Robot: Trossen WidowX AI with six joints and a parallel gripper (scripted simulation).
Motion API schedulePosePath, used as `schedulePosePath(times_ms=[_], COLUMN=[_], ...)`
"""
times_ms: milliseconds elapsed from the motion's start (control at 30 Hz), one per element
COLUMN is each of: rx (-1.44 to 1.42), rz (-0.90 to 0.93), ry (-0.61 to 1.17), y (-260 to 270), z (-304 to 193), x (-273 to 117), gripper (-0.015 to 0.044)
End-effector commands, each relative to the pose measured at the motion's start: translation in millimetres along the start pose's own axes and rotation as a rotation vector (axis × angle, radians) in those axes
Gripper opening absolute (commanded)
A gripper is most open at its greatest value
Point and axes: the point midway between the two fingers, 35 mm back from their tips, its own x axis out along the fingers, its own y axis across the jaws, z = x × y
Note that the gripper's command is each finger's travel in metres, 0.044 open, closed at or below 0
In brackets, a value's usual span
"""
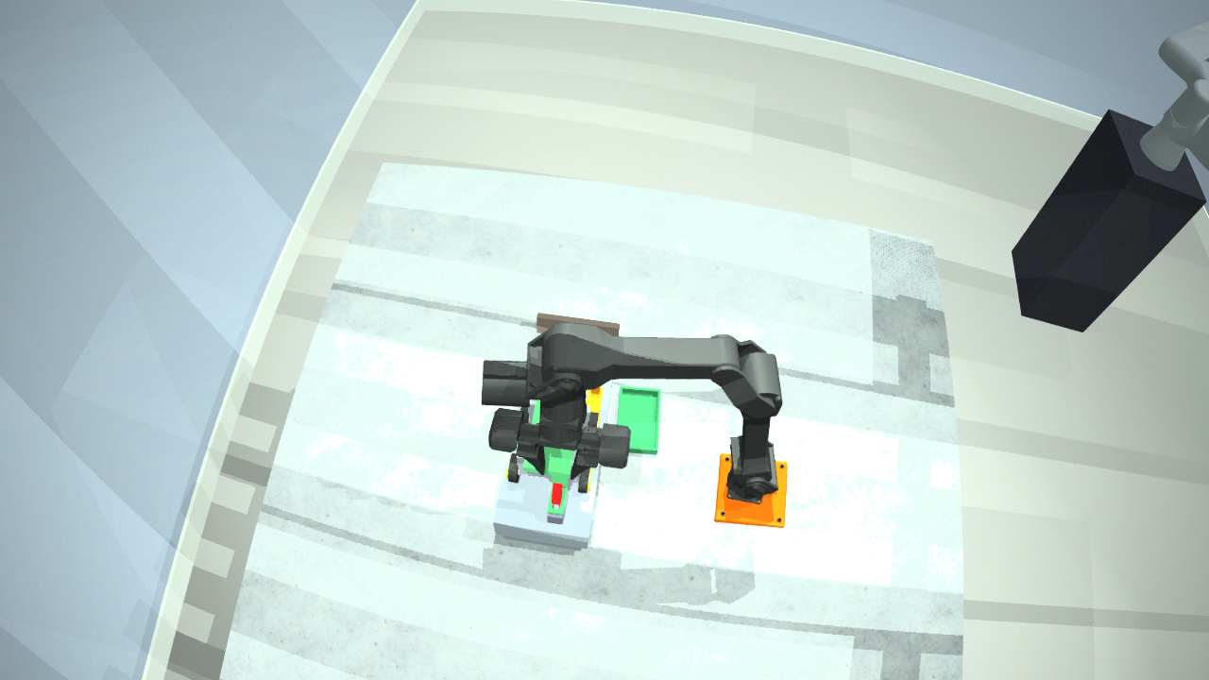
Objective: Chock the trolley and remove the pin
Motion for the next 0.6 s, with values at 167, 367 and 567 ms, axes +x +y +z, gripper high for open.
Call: schedulePosePath(times_ms=[167, 367, 567], rx=[0.004, 0.004, 0.004], rz=[-0.003, -0.003, -0.003], ry=[0.003, 0.003, 0.003], y=[0, 0, -1], z=[-1, -1, -1], x=[13, 22, 29], gripper=[0.019, 0.019, 0.019])
